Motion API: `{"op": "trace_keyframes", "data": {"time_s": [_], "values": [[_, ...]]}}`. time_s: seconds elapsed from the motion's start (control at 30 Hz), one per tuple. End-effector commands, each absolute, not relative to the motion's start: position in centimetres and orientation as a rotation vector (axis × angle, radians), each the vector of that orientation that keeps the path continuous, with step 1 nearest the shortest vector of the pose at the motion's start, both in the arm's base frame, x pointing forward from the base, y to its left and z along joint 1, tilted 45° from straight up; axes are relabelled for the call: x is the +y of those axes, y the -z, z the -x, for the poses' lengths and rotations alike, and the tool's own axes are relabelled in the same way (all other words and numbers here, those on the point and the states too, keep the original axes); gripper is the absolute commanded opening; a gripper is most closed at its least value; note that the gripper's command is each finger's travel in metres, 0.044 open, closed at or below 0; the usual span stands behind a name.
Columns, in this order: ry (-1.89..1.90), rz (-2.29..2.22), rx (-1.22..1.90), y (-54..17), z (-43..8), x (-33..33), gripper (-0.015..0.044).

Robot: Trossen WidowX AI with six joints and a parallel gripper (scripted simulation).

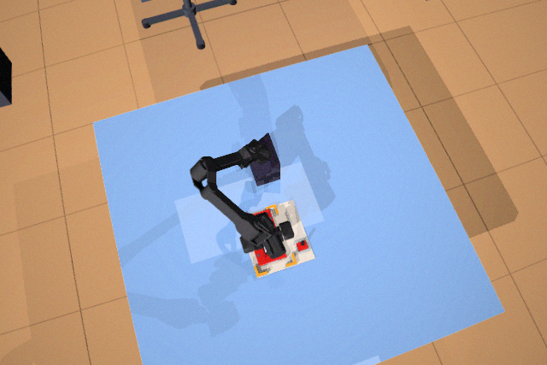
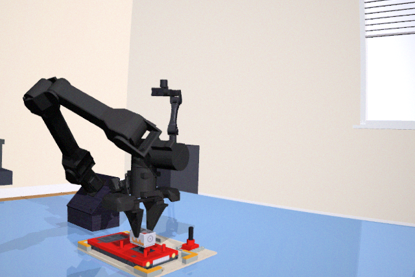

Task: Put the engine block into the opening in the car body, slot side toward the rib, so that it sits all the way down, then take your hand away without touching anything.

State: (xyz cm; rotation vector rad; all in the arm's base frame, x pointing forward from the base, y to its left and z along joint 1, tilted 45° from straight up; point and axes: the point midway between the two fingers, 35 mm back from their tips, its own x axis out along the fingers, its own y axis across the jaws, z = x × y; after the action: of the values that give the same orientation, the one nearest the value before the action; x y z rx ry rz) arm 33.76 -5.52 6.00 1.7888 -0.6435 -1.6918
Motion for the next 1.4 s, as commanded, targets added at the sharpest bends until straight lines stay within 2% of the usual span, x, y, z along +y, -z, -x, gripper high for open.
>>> {"op": "trace_keyframes", "data": {"time_s": [0.0, 1.37], "values": [[1.688, -1.784, -0.646, -5.95, -33.78, -5.62, 0.0158], [1.688, -1.781, -0.642, -5.59, -33.82, -6.02, 0.0158]]}}
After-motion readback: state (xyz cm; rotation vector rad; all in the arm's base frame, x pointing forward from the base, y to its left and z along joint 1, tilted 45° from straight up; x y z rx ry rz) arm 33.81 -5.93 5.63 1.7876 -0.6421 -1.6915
